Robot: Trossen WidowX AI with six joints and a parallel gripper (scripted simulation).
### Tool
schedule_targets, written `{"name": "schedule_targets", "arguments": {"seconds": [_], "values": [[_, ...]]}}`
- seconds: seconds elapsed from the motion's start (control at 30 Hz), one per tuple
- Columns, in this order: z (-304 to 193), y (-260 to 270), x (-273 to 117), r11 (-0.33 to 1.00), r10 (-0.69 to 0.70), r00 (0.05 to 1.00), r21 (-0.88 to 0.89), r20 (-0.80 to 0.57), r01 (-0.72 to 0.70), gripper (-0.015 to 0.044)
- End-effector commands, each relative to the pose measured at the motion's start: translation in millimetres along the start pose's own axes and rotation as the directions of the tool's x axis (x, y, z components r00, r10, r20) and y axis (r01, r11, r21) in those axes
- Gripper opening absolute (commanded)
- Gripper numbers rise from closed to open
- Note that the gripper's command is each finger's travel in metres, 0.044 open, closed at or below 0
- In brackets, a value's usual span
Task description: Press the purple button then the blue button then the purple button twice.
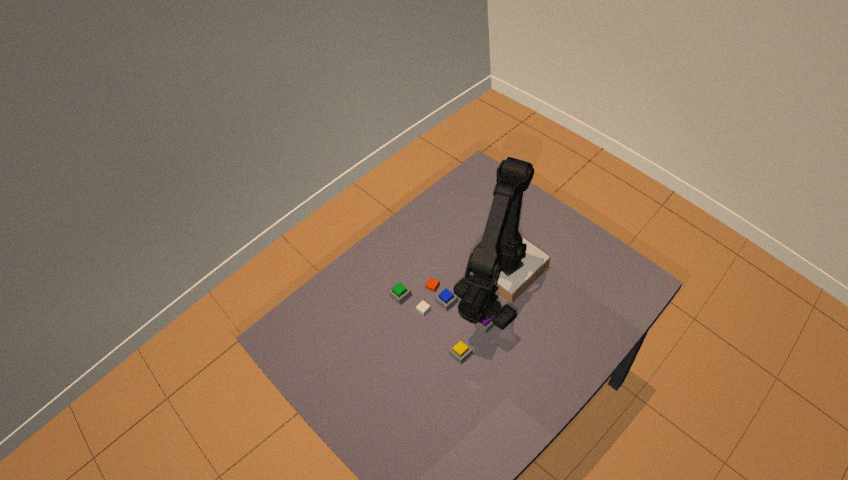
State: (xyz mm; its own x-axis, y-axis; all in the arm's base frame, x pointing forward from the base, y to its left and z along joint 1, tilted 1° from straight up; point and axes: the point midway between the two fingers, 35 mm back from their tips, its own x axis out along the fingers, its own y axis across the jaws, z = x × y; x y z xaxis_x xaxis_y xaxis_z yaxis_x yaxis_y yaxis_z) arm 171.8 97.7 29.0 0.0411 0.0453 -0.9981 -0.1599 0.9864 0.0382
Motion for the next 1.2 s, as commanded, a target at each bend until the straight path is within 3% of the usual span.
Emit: {"name": "schedule_targets", "arguments": {"seconds": [0.0,0.73,0.87,1.07,1.17], "values": [[-4,-2,10,1.000,-0.012,1.000,0.006,-0.015,0.012,0.0020],[-4,-3,12,1.000,-0.012,1.000,0.006,-0.015,0.012,0.0020],[-3,-2,-20,1.000,-0.011,1.000,0.006,-0.014,0.011,0.0020],[-2,-2,-31,1.000,-0.012,1.000,0.006,-0.015,0.012,0.0020],[-1,-1,-67,1.000,-0.012,1.000,0.006,-0.014,0.012,0.0020]]}}
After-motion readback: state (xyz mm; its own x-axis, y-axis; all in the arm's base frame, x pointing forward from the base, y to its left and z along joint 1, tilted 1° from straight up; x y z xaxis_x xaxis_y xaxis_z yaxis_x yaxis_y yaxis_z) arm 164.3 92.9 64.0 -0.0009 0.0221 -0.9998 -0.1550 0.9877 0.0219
